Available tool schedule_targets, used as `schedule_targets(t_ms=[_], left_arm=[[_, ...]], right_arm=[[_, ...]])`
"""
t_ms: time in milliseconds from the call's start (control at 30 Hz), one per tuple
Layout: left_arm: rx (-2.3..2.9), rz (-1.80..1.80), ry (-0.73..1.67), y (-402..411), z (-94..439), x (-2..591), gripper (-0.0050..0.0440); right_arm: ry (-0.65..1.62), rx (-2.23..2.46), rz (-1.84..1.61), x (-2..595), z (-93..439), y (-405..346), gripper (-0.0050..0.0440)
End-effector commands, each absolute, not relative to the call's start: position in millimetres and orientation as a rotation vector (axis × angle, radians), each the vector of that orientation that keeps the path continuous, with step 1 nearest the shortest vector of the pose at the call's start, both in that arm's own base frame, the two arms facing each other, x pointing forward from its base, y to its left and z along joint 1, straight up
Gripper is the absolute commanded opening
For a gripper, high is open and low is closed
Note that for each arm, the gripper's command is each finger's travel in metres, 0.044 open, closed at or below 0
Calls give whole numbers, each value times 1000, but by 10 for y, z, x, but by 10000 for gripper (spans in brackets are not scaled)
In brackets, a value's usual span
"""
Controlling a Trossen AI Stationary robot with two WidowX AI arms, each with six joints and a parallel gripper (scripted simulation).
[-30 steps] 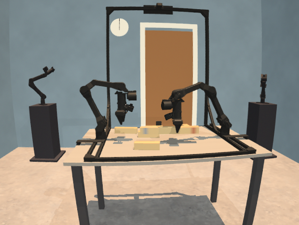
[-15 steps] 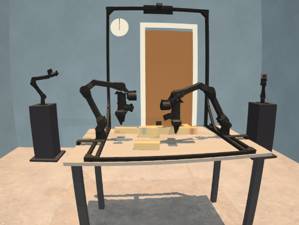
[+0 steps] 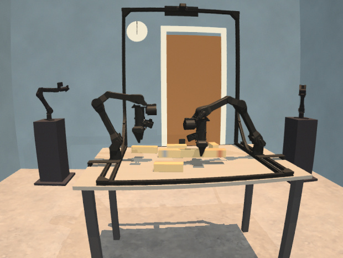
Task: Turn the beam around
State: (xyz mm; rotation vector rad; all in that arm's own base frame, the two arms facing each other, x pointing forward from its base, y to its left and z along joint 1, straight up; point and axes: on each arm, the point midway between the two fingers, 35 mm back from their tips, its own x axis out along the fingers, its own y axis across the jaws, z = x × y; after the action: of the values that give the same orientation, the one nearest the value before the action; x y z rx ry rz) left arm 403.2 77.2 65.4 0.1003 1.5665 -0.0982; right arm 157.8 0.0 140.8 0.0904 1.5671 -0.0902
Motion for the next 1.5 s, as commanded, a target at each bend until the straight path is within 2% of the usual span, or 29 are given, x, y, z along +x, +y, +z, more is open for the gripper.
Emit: schedule_targets(t_ms=[0,733,1233,1300,1400,1467], left_arm=[[97,-97,1569,767,577,4040,0],[96,-96,1569,755,291,4072,0],[96,-96,1569,750,204,4078,360],[96,-96,1569,750,204,4078,360],[96,-96,1569,750,204,4078,432],[96,-96,1569,750,204,4078,440]], right_arm=[[1569,92,-92,1575,1409,0,440],[1569,92,-92,1575,1409,0,440],[1569,92,-92,1575,1409,0,440],[1569,92,-92,1575,1409,0,440],[1569,92,-92,1575,1409,0,440],[1569,92,-92,1575,1409,0,440]])
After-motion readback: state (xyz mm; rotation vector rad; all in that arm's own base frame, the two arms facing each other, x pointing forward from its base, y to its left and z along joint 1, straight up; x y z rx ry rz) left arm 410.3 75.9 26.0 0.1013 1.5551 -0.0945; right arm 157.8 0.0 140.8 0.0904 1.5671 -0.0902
